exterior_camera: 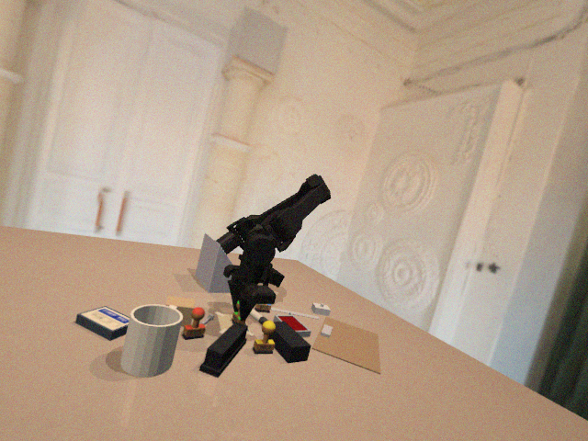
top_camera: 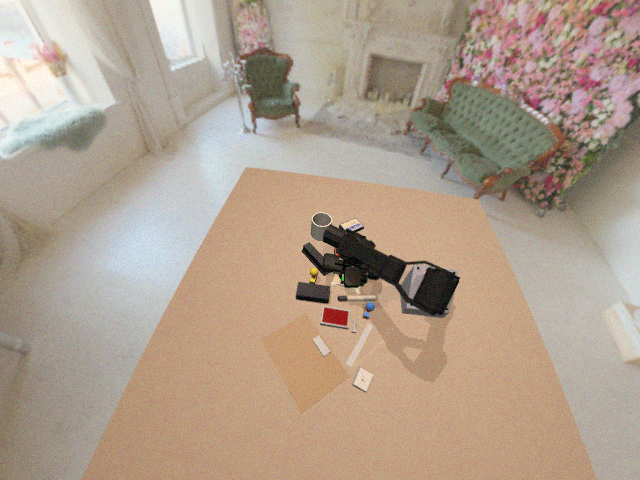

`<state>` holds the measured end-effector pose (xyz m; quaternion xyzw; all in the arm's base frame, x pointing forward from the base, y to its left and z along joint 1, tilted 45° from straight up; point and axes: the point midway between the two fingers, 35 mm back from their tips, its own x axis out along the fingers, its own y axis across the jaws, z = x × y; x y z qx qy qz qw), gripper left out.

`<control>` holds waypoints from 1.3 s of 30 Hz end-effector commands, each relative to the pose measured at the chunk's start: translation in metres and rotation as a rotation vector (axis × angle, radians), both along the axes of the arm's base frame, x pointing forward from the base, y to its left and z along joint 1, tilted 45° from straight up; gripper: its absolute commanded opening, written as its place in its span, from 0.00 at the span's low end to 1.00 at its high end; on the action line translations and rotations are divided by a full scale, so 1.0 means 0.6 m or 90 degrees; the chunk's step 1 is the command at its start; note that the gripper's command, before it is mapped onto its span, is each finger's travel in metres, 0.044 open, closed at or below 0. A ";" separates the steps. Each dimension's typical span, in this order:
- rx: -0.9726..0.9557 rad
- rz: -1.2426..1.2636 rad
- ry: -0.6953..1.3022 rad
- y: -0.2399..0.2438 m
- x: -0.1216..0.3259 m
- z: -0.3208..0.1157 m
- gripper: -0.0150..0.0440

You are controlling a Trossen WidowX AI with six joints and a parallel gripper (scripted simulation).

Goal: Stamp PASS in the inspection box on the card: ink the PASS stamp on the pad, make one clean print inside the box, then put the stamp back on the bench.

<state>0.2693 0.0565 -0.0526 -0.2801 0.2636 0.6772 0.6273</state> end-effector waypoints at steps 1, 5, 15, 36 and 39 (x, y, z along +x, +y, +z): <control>0.002 0.000 -0.002 0.001 0.001 0.000 0.25; 0.002 0.000 -0.002 0.001 0.001 0.000 0.25; 0.001 0.000 -0.002 -0.002 0.002 0.004 0.25; 0.000 0.000 -0.002 -0.023 0.005 0.023 0.25; 0.000 0.000 -0.002 -0.029 0.006 0.029 0.25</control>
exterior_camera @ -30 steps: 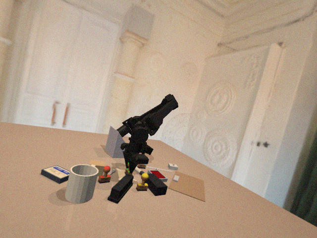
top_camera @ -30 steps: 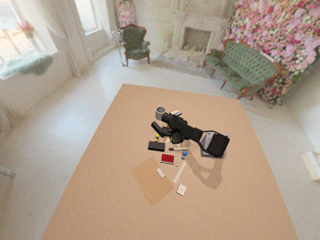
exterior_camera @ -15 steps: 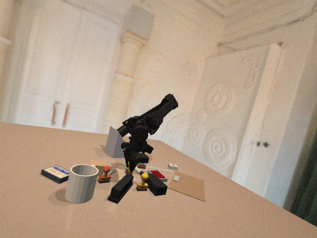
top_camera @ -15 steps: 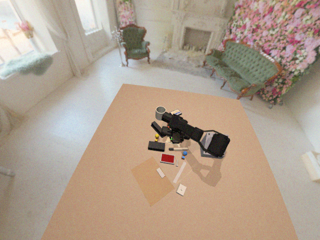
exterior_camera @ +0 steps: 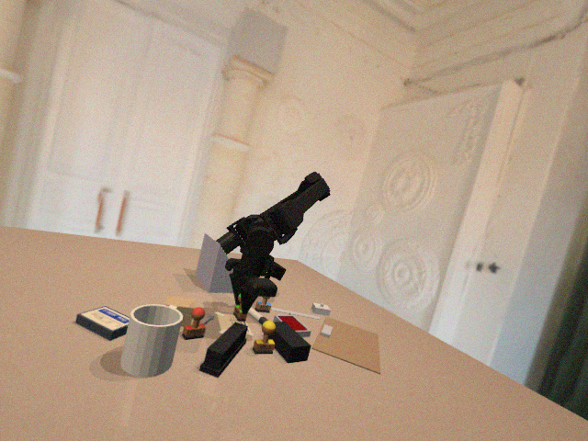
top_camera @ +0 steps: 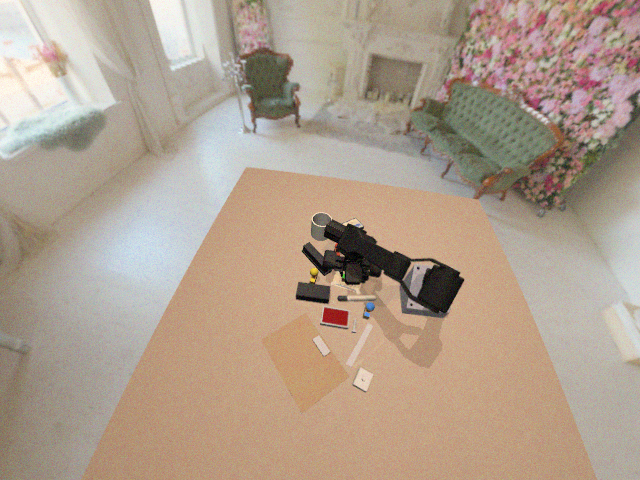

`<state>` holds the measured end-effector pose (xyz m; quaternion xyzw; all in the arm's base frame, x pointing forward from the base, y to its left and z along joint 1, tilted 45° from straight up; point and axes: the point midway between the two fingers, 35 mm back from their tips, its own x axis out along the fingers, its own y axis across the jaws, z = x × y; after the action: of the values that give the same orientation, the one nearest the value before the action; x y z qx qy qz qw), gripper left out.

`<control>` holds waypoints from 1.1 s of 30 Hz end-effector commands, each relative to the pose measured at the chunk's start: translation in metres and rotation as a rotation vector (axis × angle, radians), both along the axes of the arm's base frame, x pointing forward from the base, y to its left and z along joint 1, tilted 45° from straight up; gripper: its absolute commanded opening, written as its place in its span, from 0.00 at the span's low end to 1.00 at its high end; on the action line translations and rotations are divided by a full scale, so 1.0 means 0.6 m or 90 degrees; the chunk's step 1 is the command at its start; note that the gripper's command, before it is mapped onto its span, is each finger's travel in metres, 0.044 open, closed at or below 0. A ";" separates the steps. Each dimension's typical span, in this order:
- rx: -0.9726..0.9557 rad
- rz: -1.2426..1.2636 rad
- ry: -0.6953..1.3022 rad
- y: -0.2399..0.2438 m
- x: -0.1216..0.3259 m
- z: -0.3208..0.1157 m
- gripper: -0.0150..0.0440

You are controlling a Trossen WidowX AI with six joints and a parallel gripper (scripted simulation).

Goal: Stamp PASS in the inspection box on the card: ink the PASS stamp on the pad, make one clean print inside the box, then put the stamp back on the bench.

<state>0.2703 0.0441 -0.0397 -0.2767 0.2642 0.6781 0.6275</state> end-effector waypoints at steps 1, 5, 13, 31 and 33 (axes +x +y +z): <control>-0.003 0.001 -0.006 -0.010 0.005 0.009 0.25; -0.004 0.001 -0.006 -0.018 0.006 0.016 0.25; -0.004 0.001 -0.006 -0.033 0.007 0.031 0.25; -0.004 0.001 -0.006 -0.063 0.006 0.060 0.25; -0.006 0.000 -0.006 -0.074 0.003 0.051 0.25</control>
<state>0.2731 0.0079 -0.0054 -0.2797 0.2630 0.6773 0.6276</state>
